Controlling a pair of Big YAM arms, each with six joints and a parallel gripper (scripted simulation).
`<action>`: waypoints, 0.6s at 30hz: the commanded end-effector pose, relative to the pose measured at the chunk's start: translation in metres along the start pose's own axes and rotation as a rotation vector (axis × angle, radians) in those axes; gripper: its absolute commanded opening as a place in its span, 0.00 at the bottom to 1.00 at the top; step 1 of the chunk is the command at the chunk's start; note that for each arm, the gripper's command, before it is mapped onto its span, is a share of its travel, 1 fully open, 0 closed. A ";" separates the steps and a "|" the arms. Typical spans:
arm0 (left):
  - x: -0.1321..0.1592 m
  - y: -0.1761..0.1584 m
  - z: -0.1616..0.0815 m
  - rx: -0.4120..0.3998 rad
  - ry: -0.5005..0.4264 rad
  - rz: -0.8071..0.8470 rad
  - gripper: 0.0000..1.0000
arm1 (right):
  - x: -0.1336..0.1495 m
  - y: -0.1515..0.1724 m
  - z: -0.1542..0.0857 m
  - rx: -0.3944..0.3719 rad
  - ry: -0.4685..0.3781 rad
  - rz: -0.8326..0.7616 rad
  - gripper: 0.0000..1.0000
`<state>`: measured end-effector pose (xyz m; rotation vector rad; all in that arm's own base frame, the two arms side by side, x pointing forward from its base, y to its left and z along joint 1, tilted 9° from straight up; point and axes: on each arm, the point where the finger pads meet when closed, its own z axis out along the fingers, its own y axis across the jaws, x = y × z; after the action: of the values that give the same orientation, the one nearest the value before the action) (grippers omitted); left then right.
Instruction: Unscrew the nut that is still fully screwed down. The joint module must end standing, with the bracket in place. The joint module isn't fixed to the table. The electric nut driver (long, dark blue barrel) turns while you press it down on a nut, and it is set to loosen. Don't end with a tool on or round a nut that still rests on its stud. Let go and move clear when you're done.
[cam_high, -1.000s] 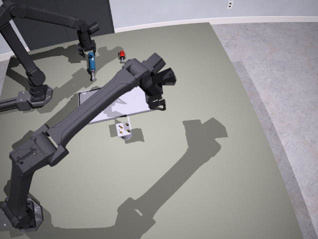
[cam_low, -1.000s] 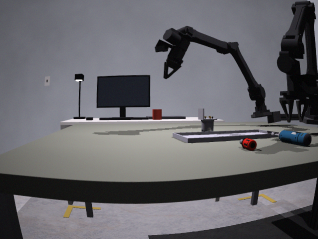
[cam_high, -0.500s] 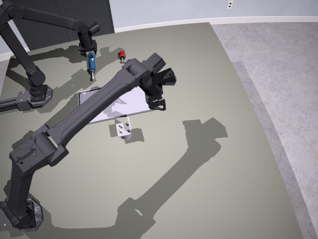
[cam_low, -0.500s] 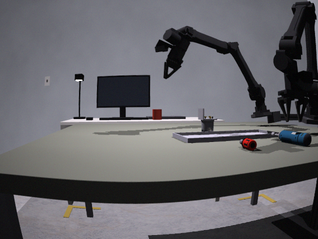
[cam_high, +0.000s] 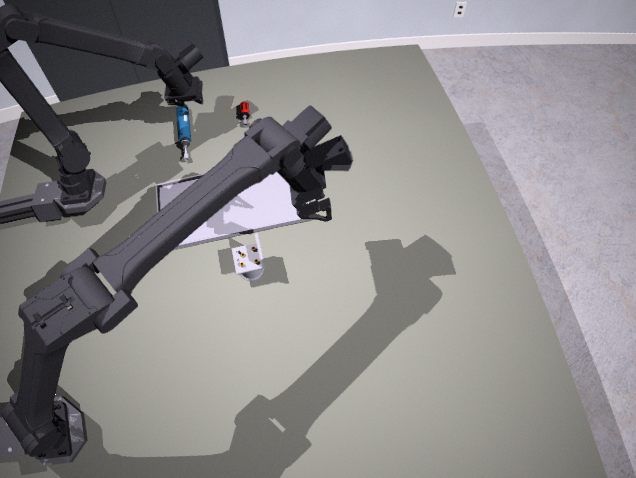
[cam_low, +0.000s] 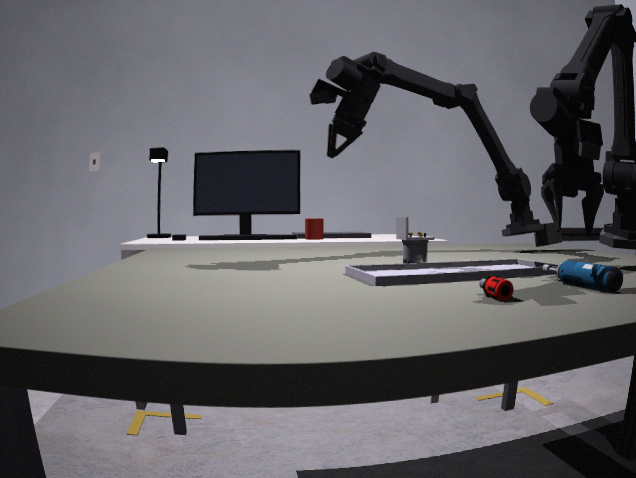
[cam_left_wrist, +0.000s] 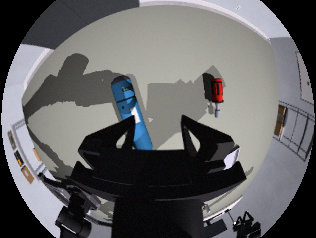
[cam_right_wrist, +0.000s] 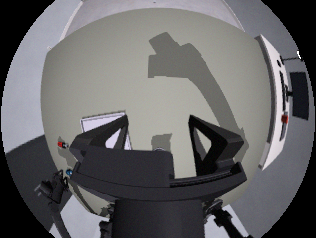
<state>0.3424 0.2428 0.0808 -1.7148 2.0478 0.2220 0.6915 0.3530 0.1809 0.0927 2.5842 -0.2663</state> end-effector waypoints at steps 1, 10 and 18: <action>-0.007 -0.026 -0.019 0.083 -0.083 0.082 0.65 | -0.022 -0.006 -0.007 -0.006 -0.023 0.034 0.86; -0.027 -0.059 -0.040 0.171 -0.247 0.181 0.65 | -0.022 -0.006 -0.007 -0.006 -0.023 0.034 0.86; -0.019 -0.068 -0.053 0.199 -0.340 0.250 0.65 | -0.022 -0.006 -0.007 -0.006 -0.023 0.034 0.86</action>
<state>0.3804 0.2340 0.1204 -1.3302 1.9826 0.3556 0.6915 0.3530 0.1809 0.0927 2.5842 -0.2664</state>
